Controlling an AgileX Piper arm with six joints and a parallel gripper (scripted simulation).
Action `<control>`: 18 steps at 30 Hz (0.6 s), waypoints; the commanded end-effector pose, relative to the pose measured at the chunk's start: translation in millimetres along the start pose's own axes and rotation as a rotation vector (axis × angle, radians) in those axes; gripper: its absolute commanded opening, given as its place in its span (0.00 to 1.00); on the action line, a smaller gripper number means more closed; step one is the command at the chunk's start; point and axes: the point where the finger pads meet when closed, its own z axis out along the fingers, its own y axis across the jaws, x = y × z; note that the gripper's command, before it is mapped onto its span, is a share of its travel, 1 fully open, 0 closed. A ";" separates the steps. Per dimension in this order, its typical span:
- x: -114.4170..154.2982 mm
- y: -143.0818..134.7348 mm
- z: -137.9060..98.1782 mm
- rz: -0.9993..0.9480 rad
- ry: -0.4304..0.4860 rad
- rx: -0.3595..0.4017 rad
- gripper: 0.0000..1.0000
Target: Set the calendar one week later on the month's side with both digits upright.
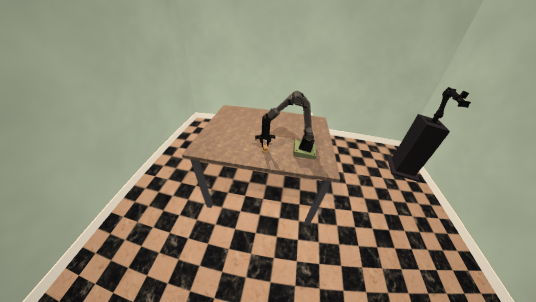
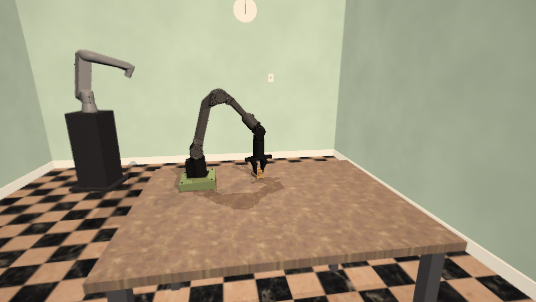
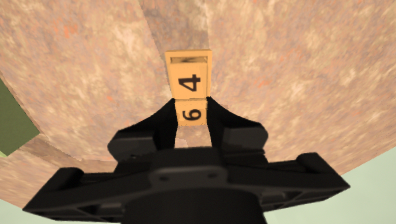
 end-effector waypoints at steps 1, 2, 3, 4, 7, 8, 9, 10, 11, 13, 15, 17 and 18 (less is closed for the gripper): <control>0.1 1.1 1.2 0.001 0.000 -0.004 0.35; 0.1 1.1 1.2 0.001 0.000 -0.004 0.35; 0.1 1.1 1.2 0.001 0.000 -0.004 0.40; 0.1 1.1 1.2 0.001 0.000 -0.004 0.40; 0.1 1.1 1.2 0.001 0.000 -0.004 0.40; 0.1 1.1 1.2 0.001 0.000 -0.004 0.45; 0.1 1.1 1.2 0.001 0.000 -0.004 0.45; 0.1 1.1 1.2 0.001 0.000 -0.004 0.45; 0.1 1.1 1.2 0.001 0.000 -0.004 0.50; 0.1 1.1 1.2 0.001 0.000 -0.004 0.50; 0.1 1.1 1.2 0.001 0.000 -0.004 0.55; 0.1 1.1 1.2 0.001 0.000 -0.004 0.60; 0.1 1.1 1.2 0.001 0.000 -0.004 0.60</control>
